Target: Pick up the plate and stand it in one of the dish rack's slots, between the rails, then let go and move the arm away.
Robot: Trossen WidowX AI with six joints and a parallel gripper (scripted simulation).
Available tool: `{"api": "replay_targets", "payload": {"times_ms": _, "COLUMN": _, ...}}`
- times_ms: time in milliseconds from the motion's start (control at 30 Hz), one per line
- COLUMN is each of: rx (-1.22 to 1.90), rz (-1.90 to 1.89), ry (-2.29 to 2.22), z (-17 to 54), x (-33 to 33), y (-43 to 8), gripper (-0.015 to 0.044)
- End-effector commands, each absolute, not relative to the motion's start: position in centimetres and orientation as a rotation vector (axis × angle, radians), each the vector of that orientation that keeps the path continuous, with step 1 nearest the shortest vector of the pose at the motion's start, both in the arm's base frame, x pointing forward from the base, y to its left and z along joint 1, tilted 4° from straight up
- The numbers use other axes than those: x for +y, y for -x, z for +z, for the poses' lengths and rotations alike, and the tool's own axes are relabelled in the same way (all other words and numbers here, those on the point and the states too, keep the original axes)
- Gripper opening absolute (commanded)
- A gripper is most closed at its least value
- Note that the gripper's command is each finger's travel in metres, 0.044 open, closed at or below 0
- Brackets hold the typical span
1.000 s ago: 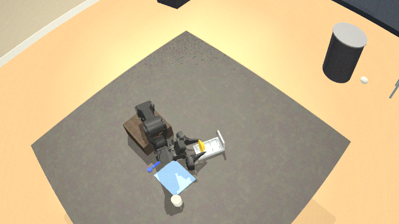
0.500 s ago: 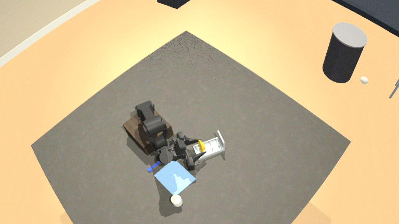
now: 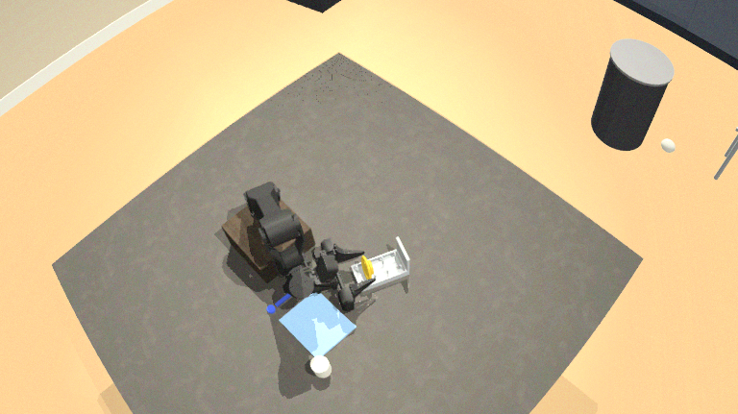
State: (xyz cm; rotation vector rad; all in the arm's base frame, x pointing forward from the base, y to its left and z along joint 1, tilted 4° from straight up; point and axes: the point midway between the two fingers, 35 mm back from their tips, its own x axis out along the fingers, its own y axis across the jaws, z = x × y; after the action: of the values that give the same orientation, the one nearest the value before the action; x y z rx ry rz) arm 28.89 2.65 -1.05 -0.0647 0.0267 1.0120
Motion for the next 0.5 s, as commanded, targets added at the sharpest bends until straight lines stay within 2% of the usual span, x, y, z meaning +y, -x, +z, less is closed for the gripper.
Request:
{"api": "replay_targets", "payload": {"times_ms": 0, "rx": 0.027, "rz": 1.012, "ry": 0.065, "z": -1.1, "x": 2.6, "y": -28.9, "gripper": 0.0400}}
{"api": "replay_targets", "payload": {"times_ms": 467, "rx": -0.021, "rz": 1.000, "ry": 0.043, "z": 10.3, "x": 2.2, "y": -28.9, "gripper": 0.0400}}
